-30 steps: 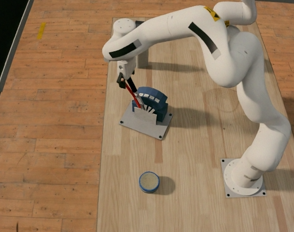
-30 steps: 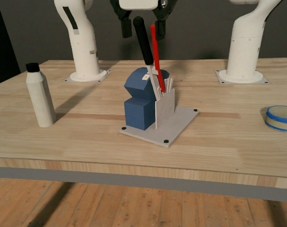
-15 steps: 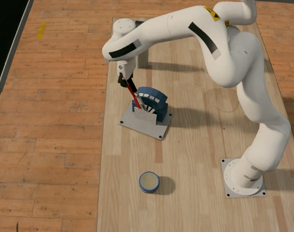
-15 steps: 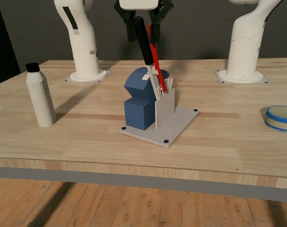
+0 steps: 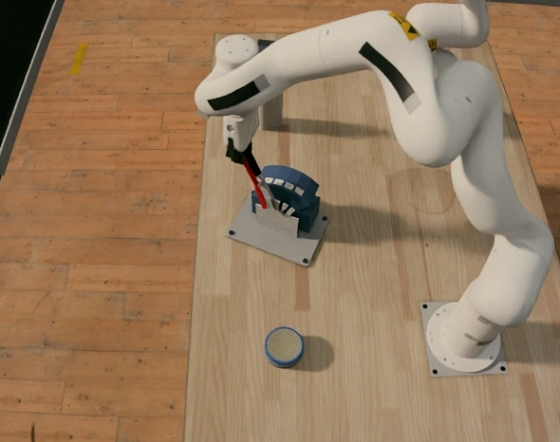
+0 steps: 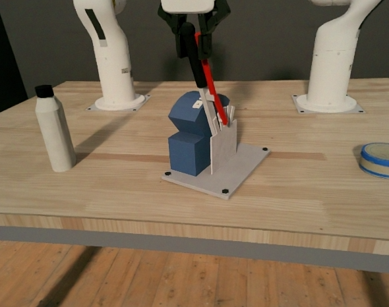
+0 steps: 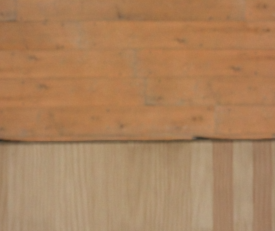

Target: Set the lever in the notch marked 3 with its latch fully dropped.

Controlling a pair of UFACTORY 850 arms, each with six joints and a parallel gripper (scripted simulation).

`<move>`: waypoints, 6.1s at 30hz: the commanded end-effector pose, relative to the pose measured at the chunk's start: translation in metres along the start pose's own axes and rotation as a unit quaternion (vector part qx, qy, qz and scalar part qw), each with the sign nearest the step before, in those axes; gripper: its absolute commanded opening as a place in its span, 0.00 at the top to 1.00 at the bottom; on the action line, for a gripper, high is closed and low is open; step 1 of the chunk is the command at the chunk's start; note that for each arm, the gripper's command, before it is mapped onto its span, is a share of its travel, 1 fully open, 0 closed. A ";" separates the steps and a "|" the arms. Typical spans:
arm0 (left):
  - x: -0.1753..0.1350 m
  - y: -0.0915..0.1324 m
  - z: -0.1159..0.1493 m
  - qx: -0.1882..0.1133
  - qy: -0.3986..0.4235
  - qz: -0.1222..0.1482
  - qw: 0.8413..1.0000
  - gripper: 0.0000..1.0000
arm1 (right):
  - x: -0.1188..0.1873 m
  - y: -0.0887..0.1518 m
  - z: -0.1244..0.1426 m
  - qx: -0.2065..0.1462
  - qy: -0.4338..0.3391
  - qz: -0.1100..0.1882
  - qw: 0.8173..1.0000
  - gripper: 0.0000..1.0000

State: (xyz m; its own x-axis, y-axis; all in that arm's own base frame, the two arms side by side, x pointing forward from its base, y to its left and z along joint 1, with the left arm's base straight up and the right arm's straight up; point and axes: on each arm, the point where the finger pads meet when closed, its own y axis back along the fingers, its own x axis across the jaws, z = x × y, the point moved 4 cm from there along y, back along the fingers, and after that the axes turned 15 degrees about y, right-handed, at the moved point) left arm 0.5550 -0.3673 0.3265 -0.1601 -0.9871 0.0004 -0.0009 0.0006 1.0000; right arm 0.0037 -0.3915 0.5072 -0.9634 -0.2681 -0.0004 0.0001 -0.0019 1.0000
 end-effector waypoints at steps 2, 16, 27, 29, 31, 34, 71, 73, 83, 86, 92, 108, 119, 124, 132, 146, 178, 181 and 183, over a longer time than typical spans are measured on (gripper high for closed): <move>0.000 0.001 0.000 0.000 0.000 0.000 1.000 1.00 | 0.000 0.001 0.000 0.001 0.000 0.000 1.000 0.00; 0.000 0.001 0.000 0.000 0.000 0.000 1.000 1.00 | 0.000 0.001 0.000 0.001 0.000 0.000 1.000 0.00; 0.000 0.001 0.000 0.000 0.000 0.000 1.000 1.00 | 0.000 0.001 0.000 0.001 0.000 0.000 1.000 0.00; 0.000 0.001 0.000 0.000 0.000 0.000 1.000 1.00 | 0.000 0.001 0.000 0.001 0.000 0.000 1.000 0.00; 0.000 0.001 0.001 0.000 0.000 0.000 1.000 1.00 | 0.000 0.001 0.000 0.001 0.000 0.000 1.000 0.00; -0.001 0.002 0.003 0.000 0.000 0.000 1.000 1.00 | 0.000 0.001 0.000 0.001 0.000 0.000 1.000 0.00; -0.016 0.018 0.061 0.000 0.000 0.000 1.000 1.00 | 0.000 0.001 0.000 0.001 0.000 0.000 1.000 0.00; -0.017 0.018 0.062 0.000 0.000 0.000 1.000 1.00 | 0.000 0.001 0.000 0.001 0.000 0.000 1.000 0.00; -0.017 0.018 0.063 0.000 0.000 0.000 1.000 1.00 | 0.000 0.001 0.000 0.001 0.000 0.000 1.000 0.00; -0.017 0.018 0.063 0.000 0.000 0.000 1.000 1.00 | 0.000 0.001 0.000 0.001 0.000 0.000 1.000 0.00; -0.017 0.018 0.063 0.000 0.000 0.000 1.000 0.00 | 0.000 0.001 0.000 0.001 0.000 0.000 1.000 0.00; -0.017 0.018 0.063 0.000 0.000 0.000 1.000 0.00 | 0.000 0.001 0.000 0.001 0.000 0.000 1.000 0.00; -0.017 0.018 0.063 0.000 0.000 0.000 1.000 0.00 | 0.000 0.001 0.000 0.001 0.000 0.000 1.000 0.00; -0.017 0.018 0.063 0.000 0.000 0.000 1.000 0.00 | 0.000 0.001 0.000 0.001 0.000 0.000 1.000 0.00; -0.017 0.018 0.063 0.000 0.000 0.000 1.000 0.00 | 0.000 0.001 0.000 0.001 0.000 0.000 1.000 0.00; -0.017 0.025 0.063 0.000 0.000 0.000 1.000 0.00 | 0.000 0.001 0.000 0.001 0.000 0.000 1.000 0.00; -0.017 0.087 0.063 0.000 0.000 0.000 1.000 0.00 | 0.000 0.001 0.000 0.001 0.000 0.000 1.000 0.00; -0.017 0.088 0.063 0.000 0.000 0.000 1.000 0.00 | 0.000 0.001 0.000 0.001 0.000 0.000 1.000 0.00; -0.017 0.088 0.063 0.000 0.000 0.000 1.000 0.00 | 0.000 0.001 0.000 0.001 0.000 0.000 1.000 0.00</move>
State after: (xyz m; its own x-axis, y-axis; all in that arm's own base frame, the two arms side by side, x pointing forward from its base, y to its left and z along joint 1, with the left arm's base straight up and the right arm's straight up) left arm 0.4953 -0.3404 0.4118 -0.1600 -0.9871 0.0001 -0.0001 0.0001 1.0000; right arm 0.0037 -0.3915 0.5072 -0.9634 -0.2681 -0.0004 0.0001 -0.0019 1.0000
